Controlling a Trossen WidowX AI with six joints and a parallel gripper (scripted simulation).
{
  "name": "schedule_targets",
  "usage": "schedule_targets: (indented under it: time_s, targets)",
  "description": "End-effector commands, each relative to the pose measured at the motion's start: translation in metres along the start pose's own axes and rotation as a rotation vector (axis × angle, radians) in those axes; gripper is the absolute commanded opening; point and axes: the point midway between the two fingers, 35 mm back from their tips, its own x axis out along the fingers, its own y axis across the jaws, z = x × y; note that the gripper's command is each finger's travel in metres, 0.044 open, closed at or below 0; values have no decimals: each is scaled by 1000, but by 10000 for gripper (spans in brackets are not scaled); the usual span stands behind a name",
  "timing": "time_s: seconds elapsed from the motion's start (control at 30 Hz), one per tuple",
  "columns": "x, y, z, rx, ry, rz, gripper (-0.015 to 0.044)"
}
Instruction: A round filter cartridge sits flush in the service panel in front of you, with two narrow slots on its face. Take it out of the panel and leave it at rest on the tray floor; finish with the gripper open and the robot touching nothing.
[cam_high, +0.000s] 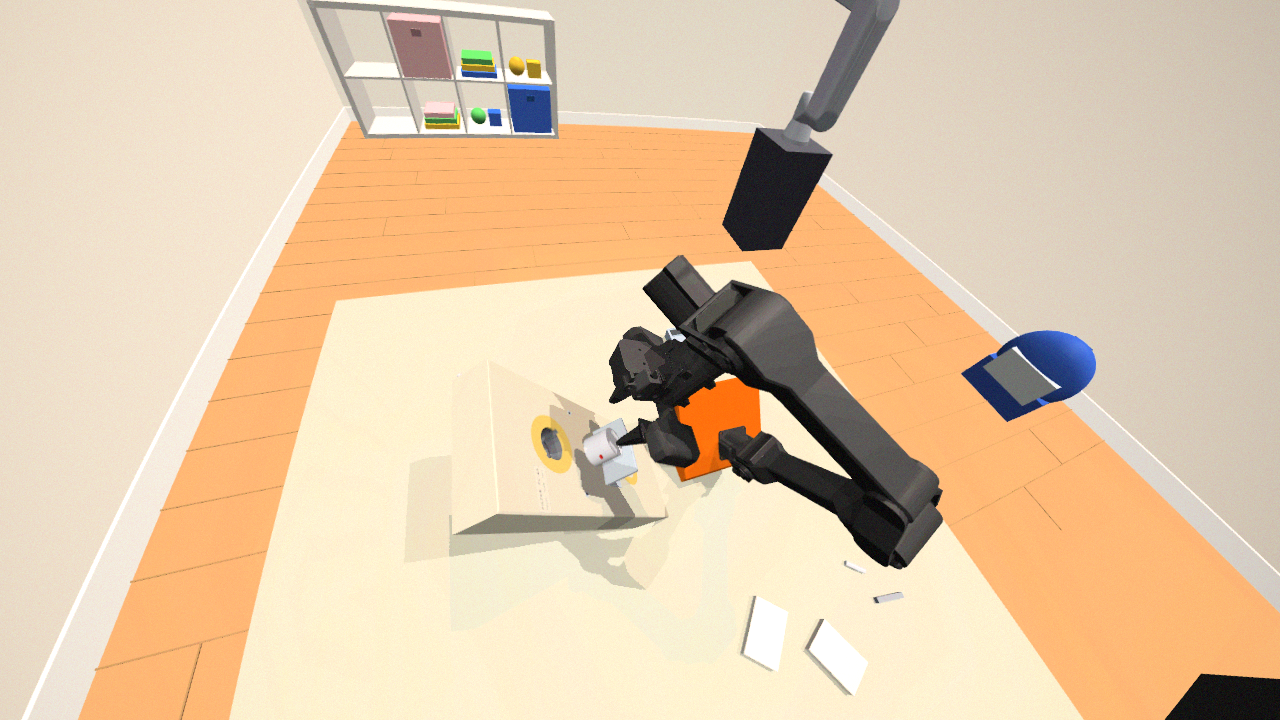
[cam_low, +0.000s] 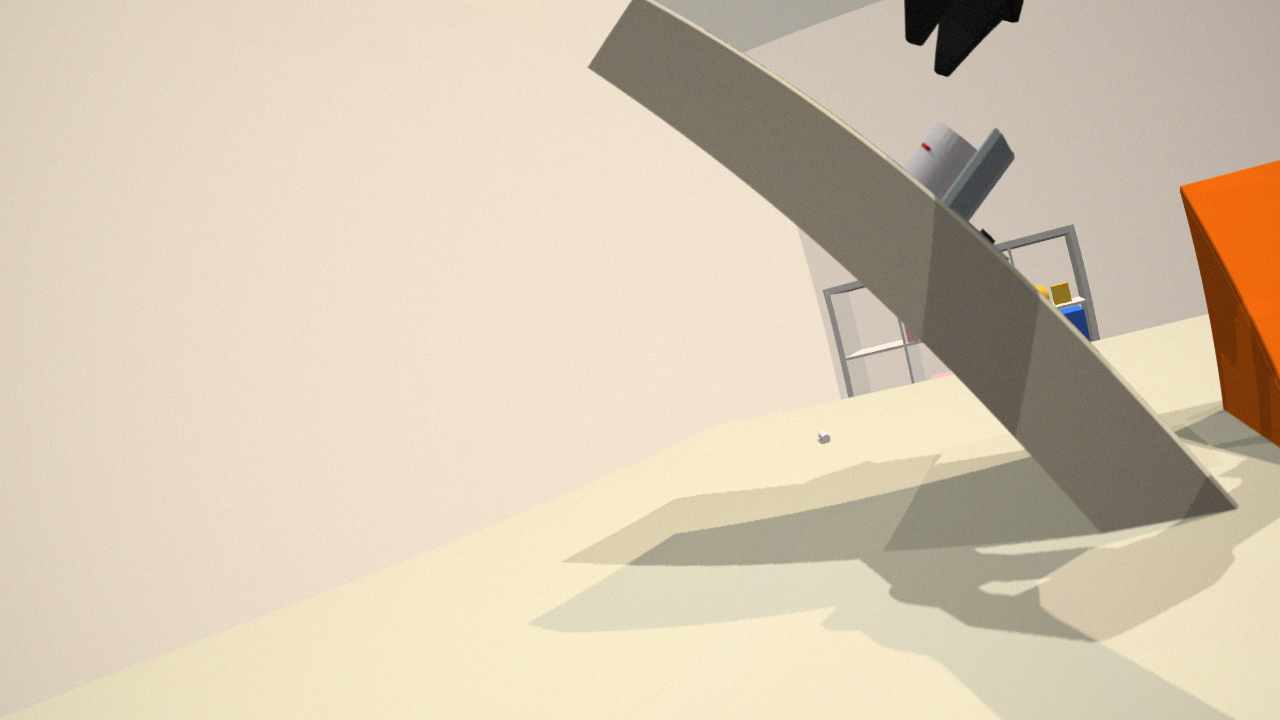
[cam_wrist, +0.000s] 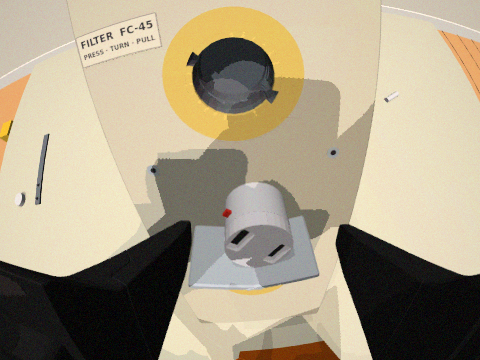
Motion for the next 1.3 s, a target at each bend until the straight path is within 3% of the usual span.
schedule_targets:
  time_s: [0.0, 1.2, 1.27]
  targets:
    - [14, -1, -27, -132, 112, 7, 305]
    - [64, -1, -32, -134, 110, 8, 305]
    - [61, -2, -31, -141, 114, 4, 252]
